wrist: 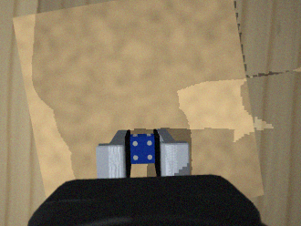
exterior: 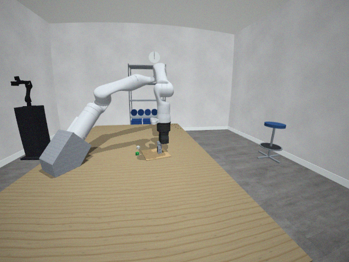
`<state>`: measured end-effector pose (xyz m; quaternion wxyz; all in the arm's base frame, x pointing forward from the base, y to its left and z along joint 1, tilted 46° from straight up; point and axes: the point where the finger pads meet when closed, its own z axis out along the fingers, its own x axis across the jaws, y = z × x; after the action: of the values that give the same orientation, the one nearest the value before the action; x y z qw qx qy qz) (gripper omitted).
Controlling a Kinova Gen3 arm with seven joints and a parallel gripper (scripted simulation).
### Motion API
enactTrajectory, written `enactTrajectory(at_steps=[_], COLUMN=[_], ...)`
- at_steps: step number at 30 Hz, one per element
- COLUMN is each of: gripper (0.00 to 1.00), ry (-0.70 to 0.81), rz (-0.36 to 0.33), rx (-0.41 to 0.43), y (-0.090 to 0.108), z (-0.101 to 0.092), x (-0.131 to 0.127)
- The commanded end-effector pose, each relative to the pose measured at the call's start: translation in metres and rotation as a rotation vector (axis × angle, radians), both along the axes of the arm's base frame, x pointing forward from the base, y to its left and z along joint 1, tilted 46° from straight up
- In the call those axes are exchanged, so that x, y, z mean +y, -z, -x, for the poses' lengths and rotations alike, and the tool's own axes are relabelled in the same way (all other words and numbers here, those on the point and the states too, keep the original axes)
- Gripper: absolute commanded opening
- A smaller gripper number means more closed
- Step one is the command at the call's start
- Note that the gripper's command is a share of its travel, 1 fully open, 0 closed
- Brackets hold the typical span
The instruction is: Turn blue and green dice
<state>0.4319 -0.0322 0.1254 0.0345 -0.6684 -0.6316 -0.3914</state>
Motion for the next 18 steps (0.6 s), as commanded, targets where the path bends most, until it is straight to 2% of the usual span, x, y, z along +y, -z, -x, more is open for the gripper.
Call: enactTrajectory(at_steps=[1, 11, 12, 14, 15, 18], gripper=[0.34, 0.34, 0.4, 0.4, 0.46, 0.46], ry=[0.001, 0.001, 0.001, 0.001, 0.001, 0.001], rz=[0.001, 0.001, 0.001, 0.001, 0.001, 0.001], rx=[-0.001, -0.001, -0.001, -0.001, -0.001, -0.001], y=[-0.0005, -0.0005, -0.0005, -0.0005, -0.0005, -0.0005], z=[-0.0001, -0.0001, -0.0001, -0.0001, -0.0001, -0.0001], x=[-0.0007, -0.0007, -0.0007, -0.0007, -0.0007, -0.0007])
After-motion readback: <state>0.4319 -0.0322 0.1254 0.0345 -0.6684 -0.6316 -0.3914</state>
